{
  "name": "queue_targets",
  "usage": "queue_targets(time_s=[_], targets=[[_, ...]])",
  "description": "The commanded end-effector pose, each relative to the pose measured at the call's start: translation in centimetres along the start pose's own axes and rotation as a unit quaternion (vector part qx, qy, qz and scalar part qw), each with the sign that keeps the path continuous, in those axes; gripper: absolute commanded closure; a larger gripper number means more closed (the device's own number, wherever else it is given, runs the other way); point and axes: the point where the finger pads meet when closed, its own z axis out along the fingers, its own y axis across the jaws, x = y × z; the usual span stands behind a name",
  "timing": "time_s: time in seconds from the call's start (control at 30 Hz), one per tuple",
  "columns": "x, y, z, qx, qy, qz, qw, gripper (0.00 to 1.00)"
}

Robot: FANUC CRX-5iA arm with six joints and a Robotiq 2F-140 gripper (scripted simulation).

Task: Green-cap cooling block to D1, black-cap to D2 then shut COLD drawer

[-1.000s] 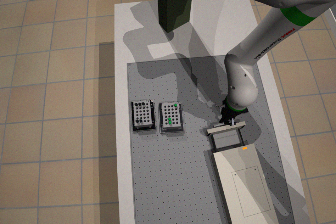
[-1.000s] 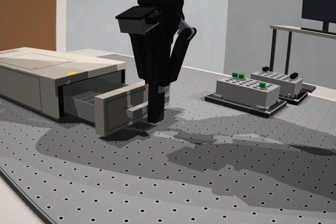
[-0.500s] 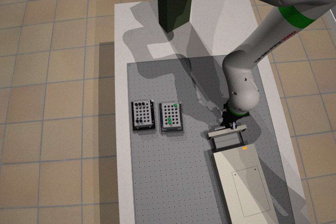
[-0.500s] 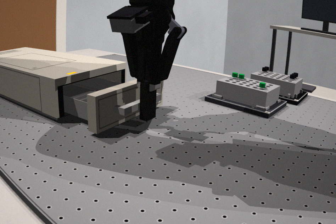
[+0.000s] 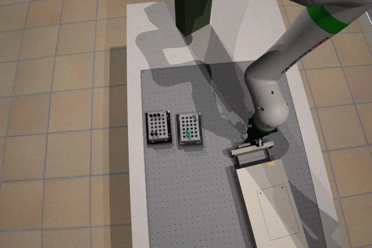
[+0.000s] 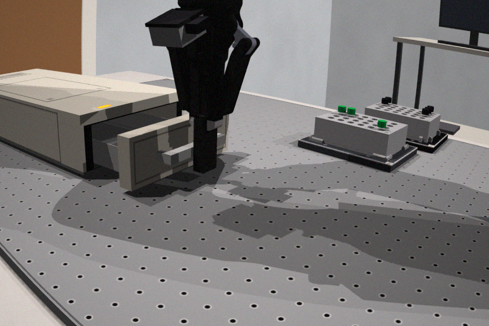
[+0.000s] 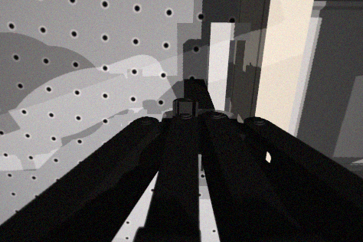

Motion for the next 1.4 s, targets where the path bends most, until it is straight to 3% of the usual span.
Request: queue_targets(time_s=[0.0, 0.73, 1.37], targets=[[0.0, 0.5, -0.1, 0.000, 0.000, 0.000, 1.000, 0.90], [0.0, 3.2, -0.1, 0.000, 0.000, 0.000, 1.000, 0.90], [0.0, 3.7, -0.1, 0.000, 0.000, 0.000, 1.000, 0.90]])
